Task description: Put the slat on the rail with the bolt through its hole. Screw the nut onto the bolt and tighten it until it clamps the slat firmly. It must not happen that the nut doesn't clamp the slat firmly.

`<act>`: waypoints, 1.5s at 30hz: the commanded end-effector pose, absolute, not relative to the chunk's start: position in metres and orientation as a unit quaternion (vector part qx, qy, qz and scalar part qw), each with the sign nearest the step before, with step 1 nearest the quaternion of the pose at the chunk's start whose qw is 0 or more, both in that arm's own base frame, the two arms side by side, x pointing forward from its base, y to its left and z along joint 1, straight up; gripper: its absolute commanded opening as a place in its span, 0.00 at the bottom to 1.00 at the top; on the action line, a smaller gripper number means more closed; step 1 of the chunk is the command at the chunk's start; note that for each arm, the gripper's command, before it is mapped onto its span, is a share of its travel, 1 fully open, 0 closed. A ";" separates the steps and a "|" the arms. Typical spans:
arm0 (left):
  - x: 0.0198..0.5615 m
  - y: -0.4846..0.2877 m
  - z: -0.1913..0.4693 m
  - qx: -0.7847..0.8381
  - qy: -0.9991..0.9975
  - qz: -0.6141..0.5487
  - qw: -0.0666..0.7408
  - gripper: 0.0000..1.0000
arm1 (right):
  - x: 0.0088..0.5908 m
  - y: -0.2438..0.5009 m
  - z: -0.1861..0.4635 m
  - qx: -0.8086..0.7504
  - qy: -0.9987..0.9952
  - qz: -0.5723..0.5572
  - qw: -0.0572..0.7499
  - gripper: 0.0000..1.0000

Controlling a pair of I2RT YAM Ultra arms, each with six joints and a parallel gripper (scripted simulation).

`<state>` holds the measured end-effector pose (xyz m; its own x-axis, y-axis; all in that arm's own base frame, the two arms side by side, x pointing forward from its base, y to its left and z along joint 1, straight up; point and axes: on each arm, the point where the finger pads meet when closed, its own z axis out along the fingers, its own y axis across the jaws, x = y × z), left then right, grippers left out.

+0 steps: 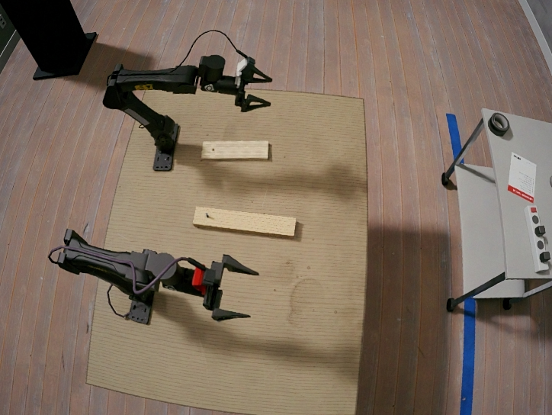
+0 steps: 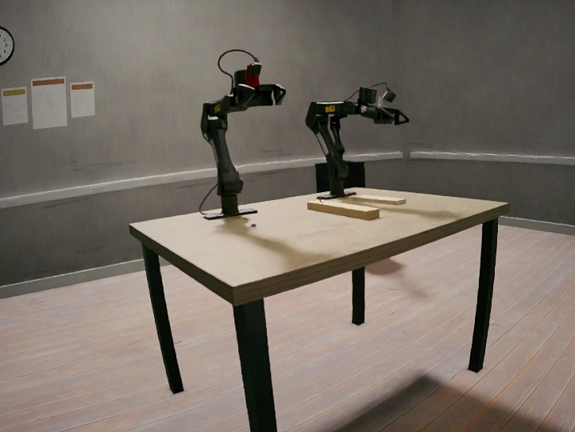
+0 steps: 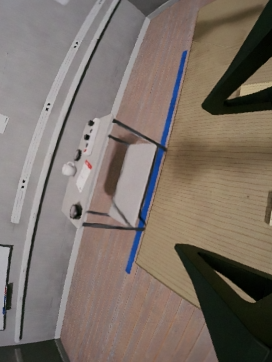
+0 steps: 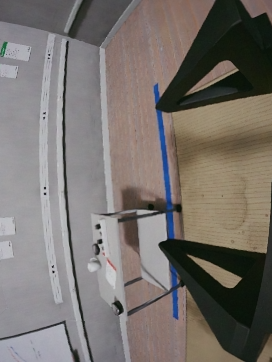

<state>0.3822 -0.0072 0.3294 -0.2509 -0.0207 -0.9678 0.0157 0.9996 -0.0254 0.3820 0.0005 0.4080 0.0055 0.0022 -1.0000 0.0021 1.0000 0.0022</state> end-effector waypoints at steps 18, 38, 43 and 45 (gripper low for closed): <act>0.357 -0.020 0.236 -0.004 0.879 -0.029 0.476 1.00 | 0.381 0.001 0.412 0.000 0.703 0.000 0.711 1.00; 0.312 -0.027 0.158 -0.005 0.942 -0.030 0.333 1.00 | 0.381 0.001 0.412 0.000 0.703 0.000 0.711 1.00; 0.302 -0.028 0.149 -0.005 0.950 -0.030 0.311 1.00 | 0.381 0.001 0.412 0.000 0.703 0.000 0.711 1.00; 0.295 -0.028 0.140 -0.005 0.956 -0.029 0.291 1.00 | 0.381 0.001 0.412 0.000 0.703 0.000 0.711 1.00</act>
